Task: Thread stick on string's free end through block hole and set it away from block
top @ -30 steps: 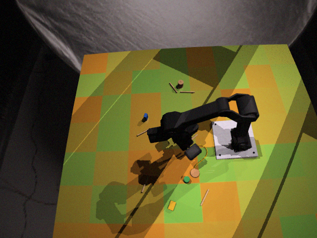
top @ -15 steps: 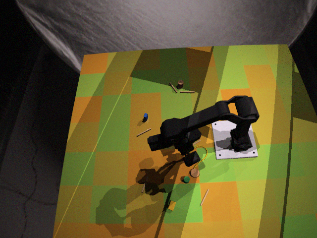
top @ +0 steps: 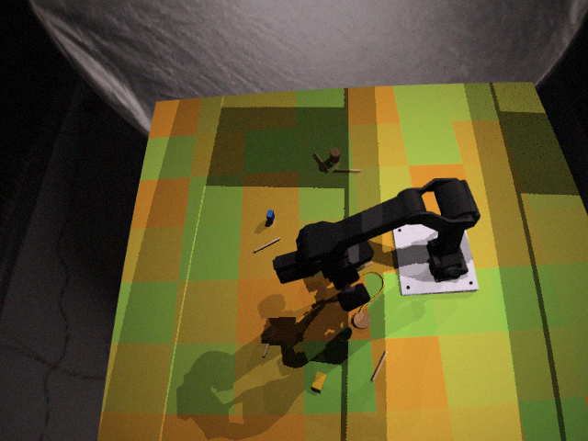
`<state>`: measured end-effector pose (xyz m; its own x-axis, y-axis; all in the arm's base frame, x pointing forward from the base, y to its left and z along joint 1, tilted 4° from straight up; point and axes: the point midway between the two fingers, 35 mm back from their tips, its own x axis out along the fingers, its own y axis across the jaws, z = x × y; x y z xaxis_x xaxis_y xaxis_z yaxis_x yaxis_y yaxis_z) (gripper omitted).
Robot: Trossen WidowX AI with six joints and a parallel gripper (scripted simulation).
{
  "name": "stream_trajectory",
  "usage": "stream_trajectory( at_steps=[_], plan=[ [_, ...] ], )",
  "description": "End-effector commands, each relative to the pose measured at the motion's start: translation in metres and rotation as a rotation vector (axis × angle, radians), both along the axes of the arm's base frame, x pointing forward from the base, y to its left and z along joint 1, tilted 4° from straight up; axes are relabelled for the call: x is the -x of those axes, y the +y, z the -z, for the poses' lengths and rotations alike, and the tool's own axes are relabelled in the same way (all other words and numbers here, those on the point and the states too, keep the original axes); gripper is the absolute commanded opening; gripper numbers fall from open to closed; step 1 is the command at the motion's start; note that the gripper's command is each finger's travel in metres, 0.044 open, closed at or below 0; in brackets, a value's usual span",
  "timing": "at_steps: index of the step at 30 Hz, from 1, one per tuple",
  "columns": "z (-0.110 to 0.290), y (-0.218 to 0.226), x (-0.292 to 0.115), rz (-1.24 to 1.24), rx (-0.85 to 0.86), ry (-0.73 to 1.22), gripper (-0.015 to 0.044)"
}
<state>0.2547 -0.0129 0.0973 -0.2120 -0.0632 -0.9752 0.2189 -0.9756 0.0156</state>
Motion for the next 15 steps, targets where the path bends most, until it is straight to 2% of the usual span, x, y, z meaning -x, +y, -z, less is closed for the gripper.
stream_trajectory(
  at_steps=[1,15],
  plan=[
    [-0.002,0.000,-0.006,-0.006,-0.004,-0.011,0.0000],
    [-0.005,0.001,-0.024,-0.004,-0.008,-0.036,0.0000]
  ],
)
